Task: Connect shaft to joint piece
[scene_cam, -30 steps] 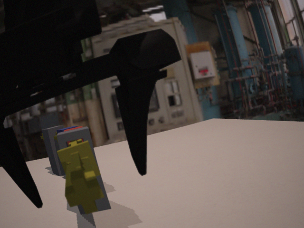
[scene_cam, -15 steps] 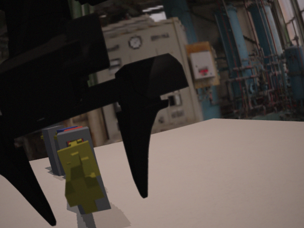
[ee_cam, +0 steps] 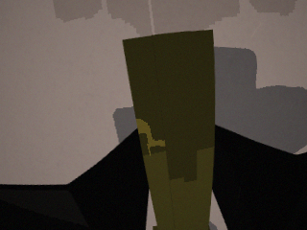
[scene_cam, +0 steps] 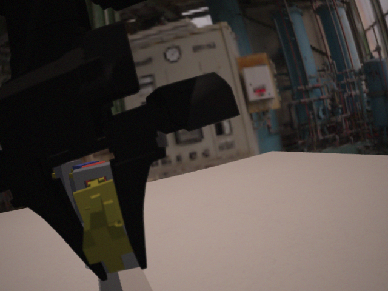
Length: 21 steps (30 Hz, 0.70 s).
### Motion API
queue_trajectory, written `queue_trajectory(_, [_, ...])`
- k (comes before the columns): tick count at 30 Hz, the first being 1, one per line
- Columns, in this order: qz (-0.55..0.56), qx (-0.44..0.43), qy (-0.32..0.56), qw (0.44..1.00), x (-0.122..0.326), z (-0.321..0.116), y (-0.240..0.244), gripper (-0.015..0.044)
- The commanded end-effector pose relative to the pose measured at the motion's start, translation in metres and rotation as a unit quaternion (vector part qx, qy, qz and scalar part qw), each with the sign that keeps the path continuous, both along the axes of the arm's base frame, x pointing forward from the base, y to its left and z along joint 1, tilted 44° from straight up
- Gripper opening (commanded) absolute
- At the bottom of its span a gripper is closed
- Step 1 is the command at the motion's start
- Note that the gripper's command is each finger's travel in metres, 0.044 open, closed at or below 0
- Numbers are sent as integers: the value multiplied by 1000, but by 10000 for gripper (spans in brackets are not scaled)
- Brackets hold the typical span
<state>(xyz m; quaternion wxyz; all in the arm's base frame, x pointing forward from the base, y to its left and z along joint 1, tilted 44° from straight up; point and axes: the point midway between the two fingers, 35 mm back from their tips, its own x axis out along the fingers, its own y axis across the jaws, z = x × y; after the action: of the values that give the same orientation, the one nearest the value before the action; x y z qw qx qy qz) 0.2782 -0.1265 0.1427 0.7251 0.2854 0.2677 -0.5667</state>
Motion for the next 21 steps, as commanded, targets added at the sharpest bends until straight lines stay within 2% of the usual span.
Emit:
queue_trajectory(1, [2, 1, 1, 1000, 0, -1, 0, 102])
queue_trajectory(8, [2, 1, 1, 1000, 0, -1, 0, 102])
queue_trajectory(10, [2, 1, 1, 1000, 0, -1, 0, 67])
queue_trajectory(21, [0, 0, 0, 1000, 0, 0, 0, 67])
